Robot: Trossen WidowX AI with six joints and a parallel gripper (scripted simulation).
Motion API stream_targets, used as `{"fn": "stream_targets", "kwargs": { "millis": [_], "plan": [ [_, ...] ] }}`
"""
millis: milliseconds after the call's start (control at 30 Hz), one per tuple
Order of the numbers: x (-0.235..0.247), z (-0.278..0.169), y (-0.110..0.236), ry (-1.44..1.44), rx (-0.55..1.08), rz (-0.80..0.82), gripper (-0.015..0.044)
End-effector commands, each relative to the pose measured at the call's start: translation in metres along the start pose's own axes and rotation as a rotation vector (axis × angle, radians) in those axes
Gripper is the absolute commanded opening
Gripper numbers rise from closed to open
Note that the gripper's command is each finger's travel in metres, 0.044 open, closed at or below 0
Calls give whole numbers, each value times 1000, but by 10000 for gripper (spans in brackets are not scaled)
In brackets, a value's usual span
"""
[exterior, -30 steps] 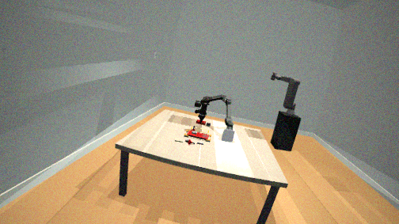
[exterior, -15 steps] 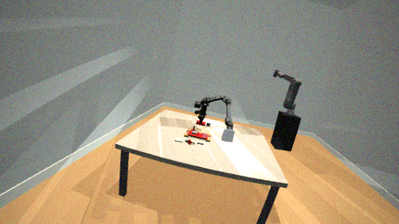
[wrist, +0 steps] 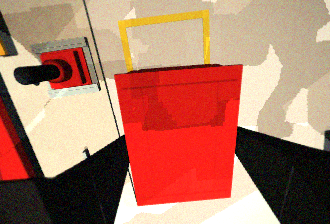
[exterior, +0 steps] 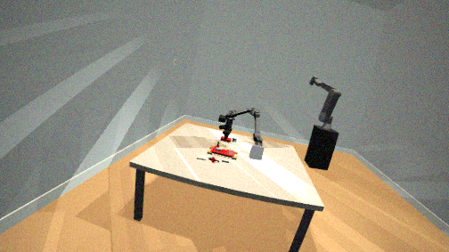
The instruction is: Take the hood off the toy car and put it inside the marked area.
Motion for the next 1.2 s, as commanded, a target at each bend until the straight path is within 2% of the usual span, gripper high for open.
{"fn": "stream_targets", "kwargs": {
  "millis": [0,1167],
  "plan": [
    [1,-1,-4,7,4,-4,0],
    [0,-3,-24,7,4,-7,0]
  ]
}}
Point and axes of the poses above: the point midway between the two fingers, 35 mm back from their tips, its own y axis back along the fingers, its own x axis across the jaws, z = x × y, the point moved 3 cm from there along y, back along the fingers, and after that the axes turned 3 degrees about y, right-handed, at the moved point
